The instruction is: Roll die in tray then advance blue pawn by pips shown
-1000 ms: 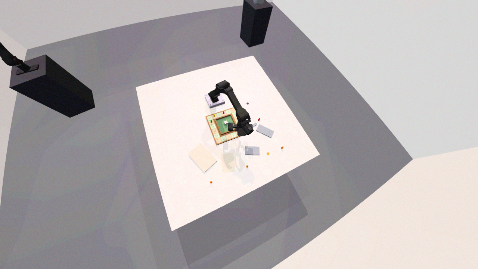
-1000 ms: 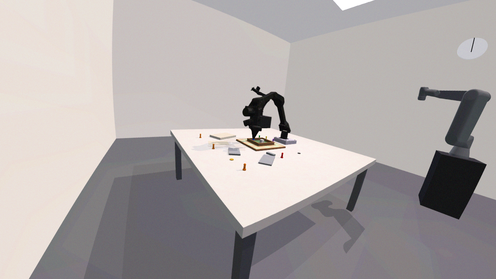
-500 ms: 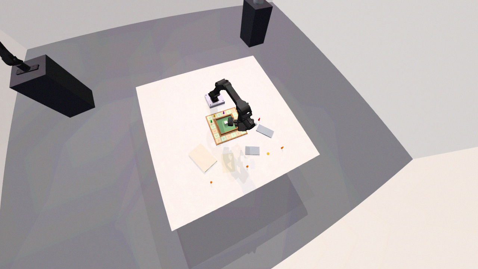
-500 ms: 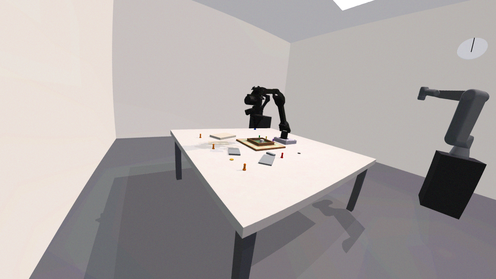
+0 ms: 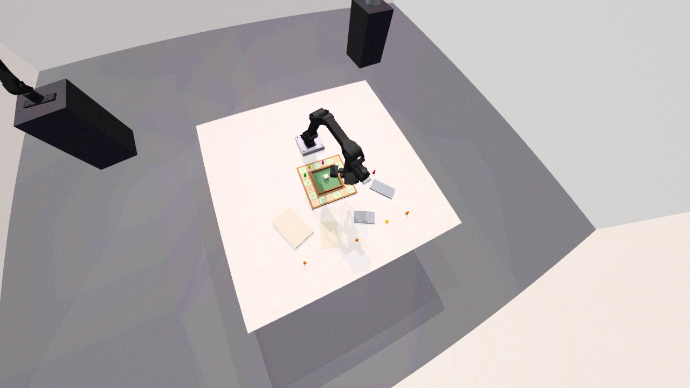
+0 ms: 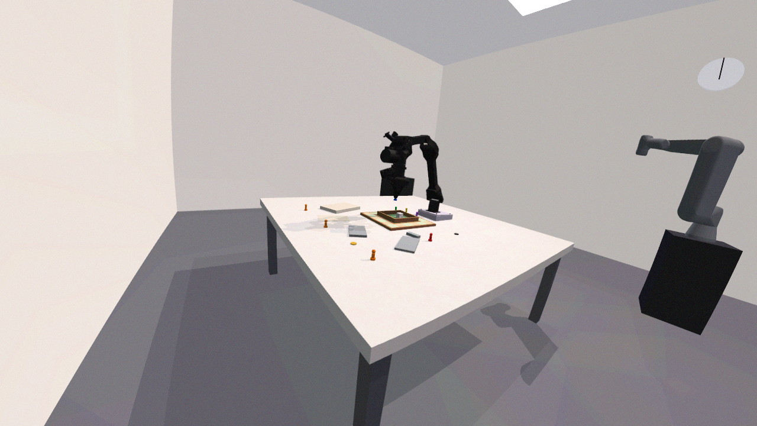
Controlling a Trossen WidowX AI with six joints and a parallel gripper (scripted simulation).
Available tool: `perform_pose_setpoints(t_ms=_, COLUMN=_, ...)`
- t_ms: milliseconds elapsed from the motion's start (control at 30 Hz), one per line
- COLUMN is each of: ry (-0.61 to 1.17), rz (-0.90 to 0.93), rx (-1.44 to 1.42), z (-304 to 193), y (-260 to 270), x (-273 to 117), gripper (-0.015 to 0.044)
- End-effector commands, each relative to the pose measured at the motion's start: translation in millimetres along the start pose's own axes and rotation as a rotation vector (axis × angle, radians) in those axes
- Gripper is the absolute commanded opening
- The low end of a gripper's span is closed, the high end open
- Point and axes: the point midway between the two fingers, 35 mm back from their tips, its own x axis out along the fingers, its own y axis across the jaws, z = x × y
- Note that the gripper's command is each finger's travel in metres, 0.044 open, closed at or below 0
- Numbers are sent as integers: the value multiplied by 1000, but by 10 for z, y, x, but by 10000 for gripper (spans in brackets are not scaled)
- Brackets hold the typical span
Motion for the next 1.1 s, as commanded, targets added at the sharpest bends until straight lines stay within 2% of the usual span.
perform_pose_setpoints(t_ms=0, ry=5, rz=2, rx=3, z=-119, y=11, x=52, gripper=0)
perform_pose_setpoints(t_ms=1067, ry=14, rz=1, rx=3, z=-1080, y=-156, x=583, gripper=0)
